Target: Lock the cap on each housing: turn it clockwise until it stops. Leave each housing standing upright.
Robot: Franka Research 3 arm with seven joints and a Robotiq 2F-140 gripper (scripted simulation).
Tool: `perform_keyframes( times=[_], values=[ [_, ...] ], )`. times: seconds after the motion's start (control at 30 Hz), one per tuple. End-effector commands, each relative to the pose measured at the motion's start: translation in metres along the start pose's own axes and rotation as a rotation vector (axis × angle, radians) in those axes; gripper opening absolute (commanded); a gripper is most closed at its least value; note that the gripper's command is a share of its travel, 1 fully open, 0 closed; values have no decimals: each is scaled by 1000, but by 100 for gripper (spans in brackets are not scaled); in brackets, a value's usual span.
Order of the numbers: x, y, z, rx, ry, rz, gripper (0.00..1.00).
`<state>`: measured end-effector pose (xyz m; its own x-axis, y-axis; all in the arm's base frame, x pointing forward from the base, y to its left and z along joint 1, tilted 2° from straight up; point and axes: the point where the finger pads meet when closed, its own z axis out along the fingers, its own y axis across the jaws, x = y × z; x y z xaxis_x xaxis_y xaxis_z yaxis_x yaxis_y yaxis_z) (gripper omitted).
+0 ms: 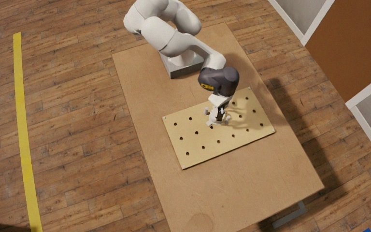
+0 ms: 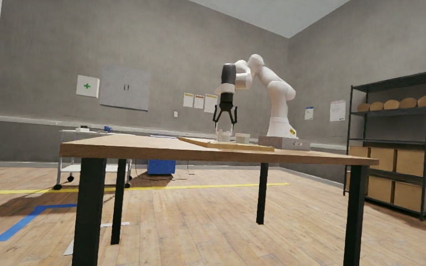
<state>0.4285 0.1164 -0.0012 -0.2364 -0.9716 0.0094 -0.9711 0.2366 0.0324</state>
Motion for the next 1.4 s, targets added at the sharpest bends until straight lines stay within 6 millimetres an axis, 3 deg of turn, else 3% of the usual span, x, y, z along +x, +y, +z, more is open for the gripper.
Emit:
perform_keyframes(
  times=[0.0, 0.23, 0.87, 1.37],
  values=[
    [-1, 0, 0, 3, -2, 167, 10],
    [-1, 0, 0, 4, -3, 306, 10],
    [-1, 0, 0, 3, -3, 402, 10],
    [-1, 0, 0, 3, -3, 740, 10]
  ],
)
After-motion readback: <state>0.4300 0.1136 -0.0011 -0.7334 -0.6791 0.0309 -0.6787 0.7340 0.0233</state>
